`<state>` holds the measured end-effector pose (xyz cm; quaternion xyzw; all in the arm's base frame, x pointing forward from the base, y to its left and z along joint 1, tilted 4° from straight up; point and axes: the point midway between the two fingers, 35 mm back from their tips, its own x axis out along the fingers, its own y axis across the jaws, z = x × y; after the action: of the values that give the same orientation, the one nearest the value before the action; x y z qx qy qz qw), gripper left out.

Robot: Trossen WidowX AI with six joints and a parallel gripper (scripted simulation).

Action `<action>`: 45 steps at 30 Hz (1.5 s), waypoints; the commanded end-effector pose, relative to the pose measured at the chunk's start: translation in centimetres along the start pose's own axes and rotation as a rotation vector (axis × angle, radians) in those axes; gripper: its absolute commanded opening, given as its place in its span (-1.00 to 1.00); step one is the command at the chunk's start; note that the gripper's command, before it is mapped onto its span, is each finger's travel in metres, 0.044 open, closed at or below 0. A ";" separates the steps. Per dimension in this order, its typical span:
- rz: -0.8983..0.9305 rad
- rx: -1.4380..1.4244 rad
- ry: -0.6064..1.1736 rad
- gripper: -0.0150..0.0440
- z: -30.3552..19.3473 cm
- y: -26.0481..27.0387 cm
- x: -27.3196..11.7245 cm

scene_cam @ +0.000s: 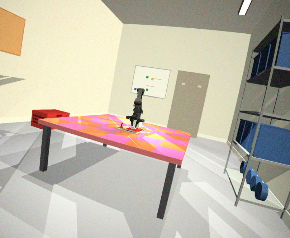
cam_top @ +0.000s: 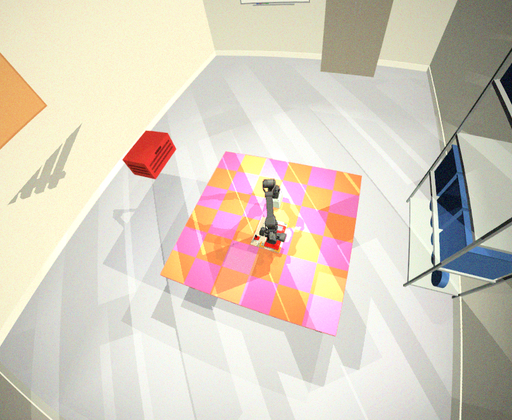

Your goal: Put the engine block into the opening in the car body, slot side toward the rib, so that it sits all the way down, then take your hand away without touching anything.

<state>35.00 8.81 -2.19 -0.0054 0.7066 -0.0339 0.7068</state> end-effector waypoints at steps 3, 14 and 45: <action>0.005 -0.001 0.001 0.05 0.0 0.1 0.2; 0.005 -0.001 0.001 0.05 0.0 0.1 0.4; 0.005 -0.002 0.001 1.00 0.0 -0.1 -1.0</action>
<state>34.76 8.67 -1.93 -0.0055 0.7098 -0.0352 0.7035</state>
